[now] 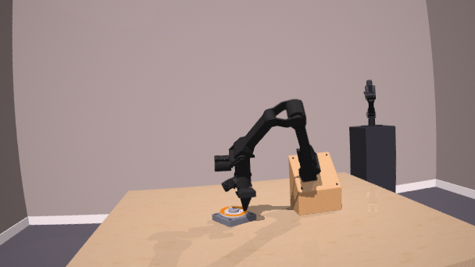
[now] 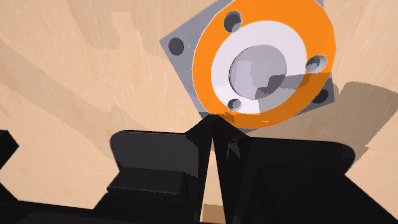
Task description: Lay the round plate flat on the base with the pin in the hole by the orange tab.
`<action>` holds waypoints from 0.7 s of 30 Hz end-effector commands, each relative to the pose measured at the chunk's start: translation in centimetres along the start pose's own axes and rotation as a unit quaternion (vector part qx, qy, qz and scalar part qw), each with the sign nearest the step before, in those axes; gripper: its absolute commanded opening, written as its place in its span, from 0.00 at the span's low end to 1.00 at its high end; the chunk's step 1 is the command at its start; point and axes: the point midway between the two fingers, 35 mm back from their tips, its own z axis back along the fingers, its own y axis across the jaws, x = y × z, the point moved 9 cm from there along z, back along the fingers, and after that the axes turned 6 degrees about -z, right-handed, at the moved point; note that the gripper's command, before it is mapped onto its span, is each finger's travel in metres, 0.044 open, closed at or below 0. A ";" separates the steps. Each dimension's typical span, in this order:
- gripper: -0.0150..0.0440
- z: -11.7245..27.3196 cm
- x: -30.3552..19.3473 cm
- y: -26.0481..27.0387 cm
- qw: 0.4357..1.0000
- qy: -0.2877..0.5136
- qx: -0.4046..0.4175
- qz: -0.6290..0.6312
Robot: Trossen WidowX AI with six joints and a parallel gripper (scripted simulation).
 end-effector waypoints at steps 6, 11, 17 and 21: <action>0.25 0.0 -0.6 -1.0 1.000 0.003 -0.005 -0.002; 0.25 0.1 -0.8 -1.5 1.000 0.003 -0.005 -0.002; 0.25 0.2 -0.9 -2.0 1.000 0.003 -0.005 -0.002; 0.25 0.2 -0.9 -2.4 1.000 0.003 -0.005 -0.002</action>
